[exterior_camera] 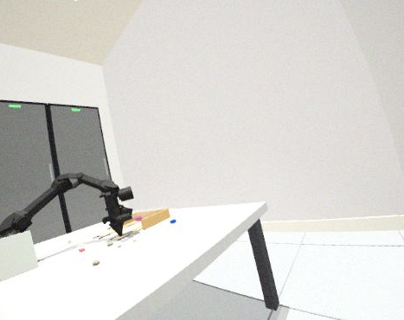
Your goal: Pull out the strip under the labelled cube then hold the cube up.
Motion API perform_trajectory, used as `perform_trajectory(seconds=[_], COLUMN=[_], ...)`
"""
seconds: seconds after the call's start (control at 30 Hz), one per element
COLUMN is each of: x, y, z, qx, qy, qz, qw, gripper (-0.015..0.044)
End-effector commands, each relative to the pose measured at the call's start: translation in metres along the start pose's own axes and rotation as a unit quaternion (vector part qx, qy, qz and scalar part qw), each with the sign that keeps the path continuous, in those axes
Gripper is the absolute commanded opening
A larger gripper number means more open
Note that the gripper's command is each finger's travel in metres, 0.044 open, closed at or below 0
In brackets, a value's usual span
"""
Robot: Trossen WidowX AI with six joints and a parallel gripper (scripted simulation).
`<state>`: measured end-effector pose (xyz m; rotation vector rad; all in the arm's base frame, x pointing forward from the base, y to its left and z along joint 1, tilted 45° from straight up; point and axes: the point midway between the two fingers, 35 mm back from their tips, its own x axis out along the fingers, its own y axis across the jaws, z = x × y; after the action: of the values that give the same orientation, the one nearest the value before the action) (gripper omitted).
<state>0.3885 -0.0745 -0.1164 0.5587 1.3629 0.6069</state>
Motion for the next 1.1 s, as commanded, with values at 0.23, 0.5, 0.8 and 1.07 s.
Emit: perform_trajectory(seconds=[0.23,0.5,0.8,1.07], x=[0.006,0.006,0.006,0.006], y=[0.0,0.0,-0.001,-0.001], z=[-0.023,-0.036,-0.049,-0.061], qx=[0.003,0.003,0.003,0.004], qy=[0.011,0.011,0.011,0.011], qz=[0.002,0.002,0.002,0.002], qw=[1.0,1.0,1.0,1.0], gripper=[0.0,0.0,0.0,0.0])
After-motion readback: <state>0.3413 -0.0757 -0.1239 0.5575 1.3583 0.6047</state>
